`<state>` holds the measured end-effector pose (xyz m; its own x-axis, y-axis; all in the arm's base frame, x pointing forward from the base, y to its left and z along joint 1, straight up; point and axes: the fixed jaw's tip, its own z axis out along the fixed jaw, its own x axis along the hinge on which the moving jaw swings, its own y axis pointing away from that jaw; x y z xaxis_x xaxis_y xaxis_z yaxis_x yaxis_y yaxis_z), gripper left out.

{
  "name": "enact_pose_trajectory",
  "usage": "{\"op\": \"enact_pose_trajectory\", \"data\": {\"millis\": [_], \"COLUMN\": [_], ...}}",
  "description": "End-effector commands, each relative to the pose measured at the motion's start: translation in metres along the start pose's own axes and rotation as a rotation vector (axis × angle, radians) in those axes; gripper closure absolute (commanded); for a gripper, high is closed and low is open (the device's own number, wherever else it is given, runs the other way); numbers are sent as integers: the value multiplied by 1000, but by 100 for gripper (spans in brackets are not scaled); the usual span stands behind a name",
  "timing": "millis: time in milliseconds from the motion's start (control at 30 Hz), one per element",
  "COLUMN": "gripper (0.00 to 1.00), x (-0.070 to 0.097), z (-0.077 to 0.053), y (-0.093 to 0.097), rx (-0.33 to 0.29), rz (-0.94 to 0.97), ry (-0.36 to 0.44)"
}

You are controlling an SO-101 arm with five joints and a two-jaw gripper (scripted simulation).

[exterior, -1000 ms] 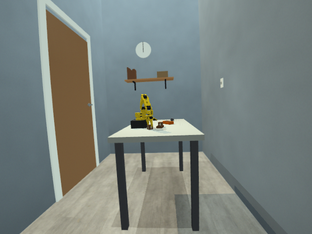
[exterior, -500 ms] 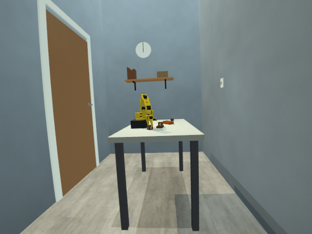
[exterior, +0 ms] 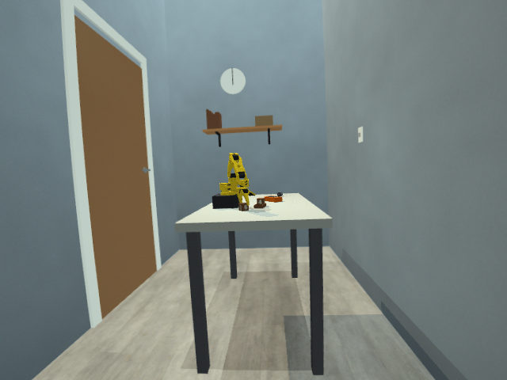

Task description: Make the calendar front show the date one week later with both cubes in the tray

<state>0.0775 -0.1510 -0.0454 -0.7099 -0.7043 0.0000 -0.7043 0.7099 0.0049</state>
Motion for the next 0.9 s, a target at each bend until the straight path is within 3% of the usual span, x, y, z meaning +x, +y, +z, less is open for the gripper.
{"op": "enact_pose_trajectory", "data": {"millis": [0,333,867], "gripper": [64,64,64], "x": [0,0,1], "z": [3,-2,-46], "y": [5,4,2], "rx": [-20,-20,-20], "rz": [1,1,1], "ry": [-8,-8,-8]}}
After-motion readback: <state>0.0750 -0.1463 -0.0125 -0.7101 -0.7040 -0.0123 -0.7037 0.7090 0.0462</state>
